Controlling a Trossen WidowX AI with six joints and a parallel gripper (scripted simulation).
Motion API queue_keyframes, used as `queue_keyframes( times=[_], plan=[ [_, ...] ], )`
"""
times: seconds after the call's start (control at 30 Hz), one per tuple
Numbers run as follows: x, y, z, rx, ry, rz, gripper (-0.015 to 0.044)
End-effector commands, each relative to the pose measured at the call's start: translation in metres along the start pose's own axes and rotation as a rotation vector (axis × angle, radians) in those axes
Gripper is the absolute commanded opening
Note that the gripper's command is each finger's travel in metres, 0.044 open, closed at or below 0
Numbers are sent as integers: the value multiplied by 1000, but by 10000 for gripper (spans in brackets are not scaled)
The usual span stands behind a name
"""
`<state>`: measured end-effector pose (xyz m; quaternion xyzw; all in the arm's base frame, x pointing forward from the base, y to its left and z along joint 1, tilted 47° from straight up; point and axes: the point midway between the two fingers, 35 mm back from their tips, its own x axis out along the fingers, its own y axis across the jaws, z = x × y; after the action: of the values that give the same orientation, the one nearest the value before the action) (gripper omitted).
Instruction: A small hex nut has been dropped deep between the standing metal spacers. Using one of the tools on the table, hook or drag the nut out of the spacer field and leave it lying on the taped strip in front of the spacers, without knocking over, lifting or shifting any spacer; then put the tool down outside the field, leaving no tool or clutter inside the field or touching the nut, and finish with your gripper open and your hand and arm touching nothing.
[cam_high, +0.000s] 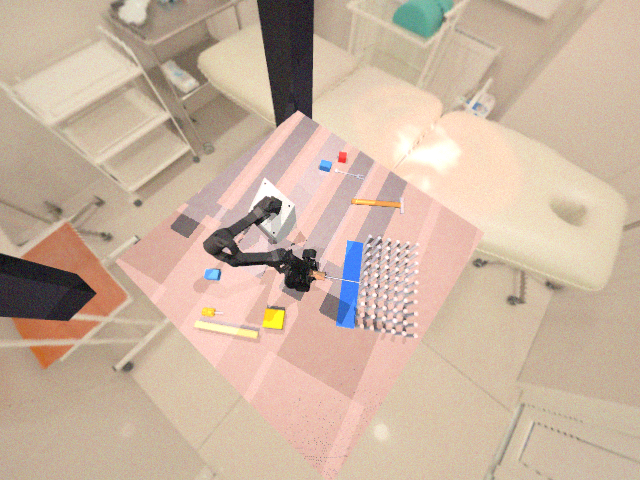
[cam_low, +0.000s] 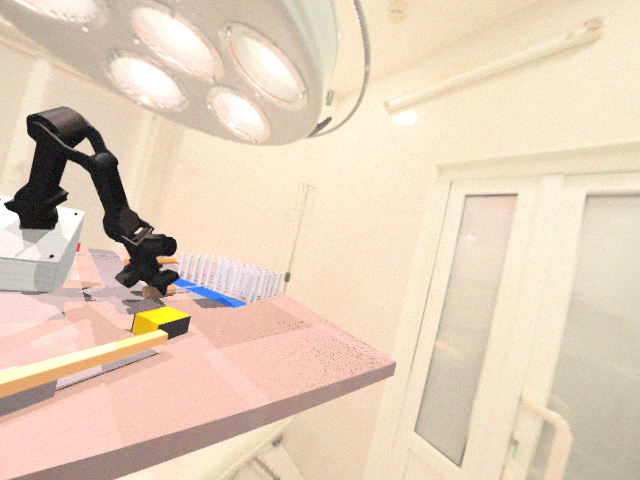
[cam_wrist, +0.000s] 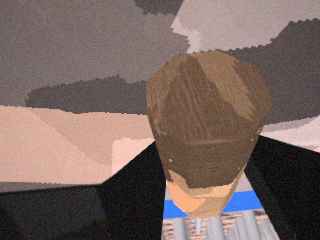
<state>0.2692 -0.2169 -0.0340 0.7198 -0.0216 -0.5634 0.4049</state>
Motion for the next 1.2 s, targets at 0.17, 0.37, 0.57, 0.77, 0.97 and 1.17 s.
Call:
queue_keyframes(
  times=[0.17, 0.37, 0.57, 0.77, 0.97, 1.17],
  plan=[
    [-4, -1, 5, -6, 2, -3, 0],
    [-6, -1, 8, -6, 2, -3, 0],
    [-8, -1, 12, -6, 1, -3, 0],
    [-10, -1, 12, -6, 1, -3, 0],
    [-13, -1, 9, -5, 2, -3, 0],
    [-16, 0, 6, -4, 2, -2, 0]
  ],
)
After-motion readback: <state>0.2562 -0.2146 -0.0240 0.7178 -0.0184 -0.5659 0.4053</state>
